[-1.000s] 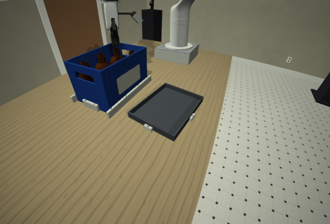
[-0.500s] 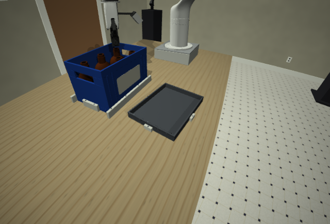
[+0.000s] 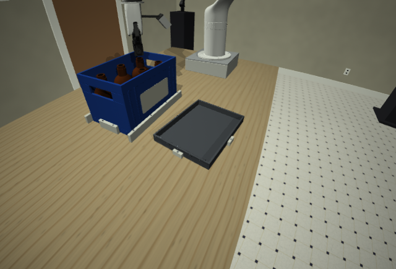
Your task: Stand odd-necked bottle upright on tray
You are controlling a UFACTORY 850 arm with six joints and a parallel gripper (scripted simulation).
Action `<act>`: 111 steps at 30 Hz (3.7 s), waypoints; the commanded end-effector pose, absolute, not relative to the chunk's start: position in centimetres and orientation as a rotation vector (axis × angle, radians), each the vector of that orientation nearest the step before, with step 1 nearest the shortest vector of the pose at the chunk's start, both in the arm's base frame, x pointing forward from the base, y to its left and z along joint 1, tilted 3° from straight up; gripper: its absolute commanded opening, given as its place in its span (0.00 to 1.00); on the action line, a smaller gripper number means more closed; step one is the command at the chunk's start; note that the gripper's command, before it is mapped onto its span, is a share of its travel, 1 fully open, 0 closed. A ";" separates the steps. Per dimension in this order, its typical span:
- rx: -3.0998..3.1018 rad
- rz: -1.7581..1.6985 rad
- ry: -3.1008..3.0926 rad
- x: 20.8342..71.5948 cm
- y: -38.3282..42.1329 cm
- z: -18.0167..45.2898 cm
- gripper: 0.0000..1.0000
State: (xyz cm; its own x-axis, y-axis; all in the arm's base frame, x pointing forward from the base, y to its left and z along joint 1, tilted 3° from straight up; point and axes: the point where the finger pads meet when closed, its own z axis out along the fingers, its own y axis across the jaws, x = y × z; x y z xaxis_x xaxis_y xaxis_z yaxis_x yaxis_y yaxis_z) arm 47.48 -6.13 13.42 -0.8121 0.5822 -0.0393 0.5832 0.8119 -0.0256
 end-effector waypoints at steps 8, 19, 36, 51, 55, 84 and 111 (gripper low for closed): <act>0.952 -0.056 2.960 47.6 -6.2 13.0 0.65; 0.952 -0.056 2.960 47.6 -6.2 12.1 0.65; 0.952 -0.056 2.960 47.6 -6.3 10.2 0.65; 0.952 -0.056 2.960 47.6 -6.3 9.4 0.65; 0.952 -0.056 2.960 47.6 -6.3 9.4 0.65; 0.952 -0.056 2.960 47.6 -6.3 9.4 0.00; 0.952 -0.056 2.960 47.6 -6.3 9.4 0.00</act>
